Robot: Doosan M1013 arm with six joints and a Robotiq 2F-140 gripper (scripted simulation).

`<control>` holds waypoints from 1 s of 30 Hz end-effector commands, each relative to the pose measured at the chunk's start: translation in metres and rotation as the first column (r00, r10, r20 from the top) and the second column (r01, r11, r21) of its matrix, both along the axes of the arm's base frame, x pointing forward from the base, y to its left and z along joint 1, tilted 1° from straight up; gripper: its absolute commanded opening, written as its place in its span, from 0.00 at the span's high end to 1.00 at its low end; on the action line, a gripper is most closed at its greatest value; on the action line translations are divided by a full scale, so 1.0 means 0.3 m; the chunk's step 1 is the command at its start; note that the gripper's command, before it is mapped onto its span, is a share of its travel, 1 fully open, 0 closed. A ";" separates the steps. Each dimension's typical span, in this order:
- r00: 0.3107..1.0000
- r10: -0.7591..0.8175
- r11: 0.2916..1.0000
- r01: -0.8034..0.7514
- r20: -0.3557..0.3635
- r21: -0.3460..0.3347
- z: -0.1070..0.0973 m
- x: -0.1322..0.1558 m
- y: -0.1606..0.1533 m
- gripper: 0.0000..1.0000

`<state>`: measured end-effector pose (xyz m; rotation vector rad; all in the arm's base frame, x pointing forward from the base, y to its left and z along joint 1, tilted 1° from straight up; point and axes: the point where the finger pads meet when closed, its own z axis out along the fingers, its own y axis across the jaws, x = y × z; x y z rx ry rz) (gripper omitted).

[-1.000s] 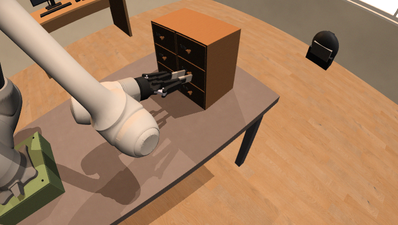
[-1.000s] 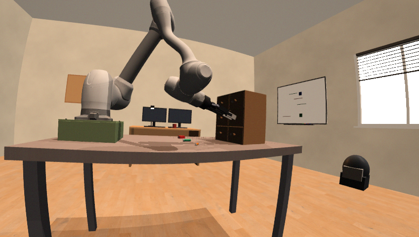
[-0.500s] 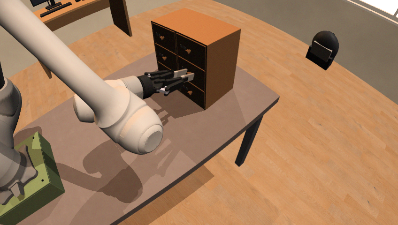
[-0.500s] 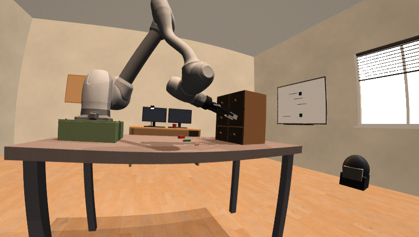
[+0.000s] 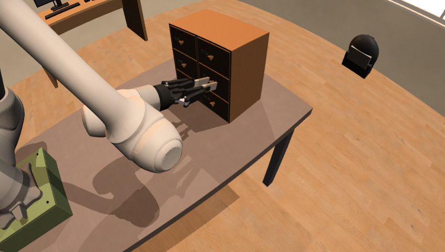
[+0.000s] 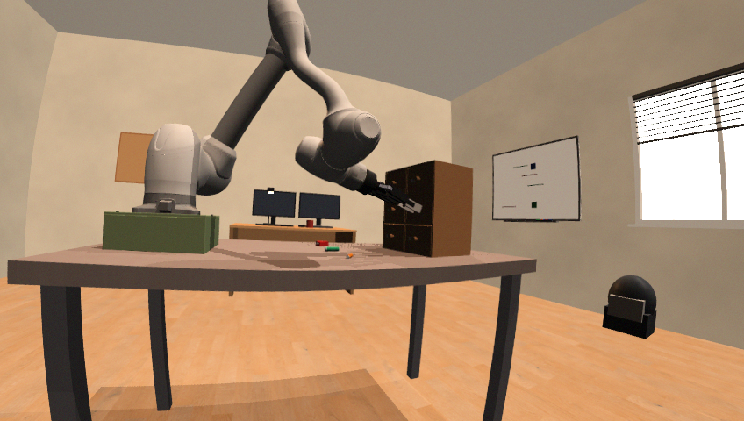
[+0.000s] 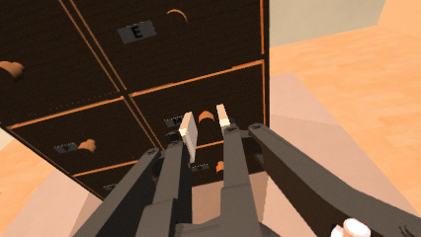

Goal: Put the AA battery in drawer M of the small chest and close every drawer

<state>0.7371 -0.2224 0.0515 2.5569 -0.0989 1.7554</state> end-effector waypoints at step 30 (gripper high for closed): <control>1.000 0.001 1.000 -0.001 0.000 0.002 -0.002 0.010 0.004 0.92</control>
